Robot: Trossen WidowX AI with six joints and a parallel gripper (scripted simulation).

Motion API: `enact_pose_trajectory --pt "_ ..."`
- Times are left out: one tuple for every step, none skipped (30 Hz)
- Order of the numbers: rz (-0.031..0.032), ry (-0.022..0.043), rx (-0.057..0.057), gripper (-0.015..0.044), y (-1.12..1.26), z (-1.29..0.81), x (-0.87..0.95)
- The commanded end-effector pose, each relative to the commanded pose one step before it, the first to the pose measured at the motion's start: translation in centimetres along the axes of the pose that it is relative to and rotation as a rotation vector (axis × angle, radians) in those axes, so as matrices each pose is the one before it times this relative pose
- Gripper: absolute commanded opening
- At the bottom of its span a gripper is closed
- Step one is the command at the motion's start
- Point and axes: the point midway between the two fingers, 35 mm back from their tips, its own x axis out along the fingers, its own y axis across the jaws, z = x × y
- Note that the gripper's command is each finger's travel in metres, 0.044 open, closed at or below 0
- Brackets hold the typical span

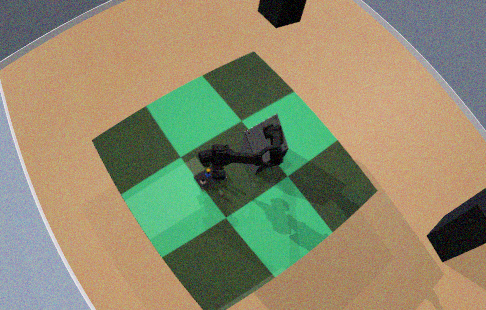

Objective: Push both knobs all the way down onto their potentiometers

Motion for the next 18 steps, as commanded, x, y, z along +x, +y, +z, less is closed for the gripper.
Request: enact_pose_trajectory --pt "0.00263 0.00937 0.0082 0.0000 -0.090 -0.258 0.923" --pt "0.00009 0.00008 0.0000 0.0000 0.000 -0.005 0.167" --pt "0.00010 0.00009 0.0000 0.0000 0.000 -0.006 0.166" --pt "0.00009 0.00008 0.0000 0.0000 0.000 -0.006 0.137" --pt "0.00006 0.00005 0.0000 0.0000 0.000 -0.004 0.083" --pt "0.00002 0.00002 0.0000 0.0000 0.000 -0.001 0.028" --pt "0.00000 0.00000 0.0000 0.0000 0.000 0.000 0.000" --pt "0.00000 0.00000 0.0000 0.0000 0.000 0.000 0.000" --pt "0.00000 0.00000 0.0000 0.0000 0.000 0.000 0.000" --pt "0.00000 0.00000 0.0000 0.0000 0.000 0.000 0.000" --pt "-0.00001 -0.00001 0.0000 0.0000 0.000 0.000 -0.025" --pt "-0.00002 -0.00001 0.0000 0.0000 0.000 0.001 -0.051" --pt "-0.00002 -0.00001 0.0000 0.0000 0.000 0.001 -0.053" --pt "0.00000 0.00000 0.0000 0.0000 0.000 0.000 0.006" --pt "0.00000 0.00000 0.0000 0.0000 0.000 0.000 0.015" --pt "0.00001 0.00001 0.0000 0.0000 0.000 0.000 0.024" --pt "0.00001 0.00001 0.0000 0.0000 0.000 0.000 0.027" --pt "0.00001 0.00001 0.0000 0.0000 0.000 0.000 0.027"
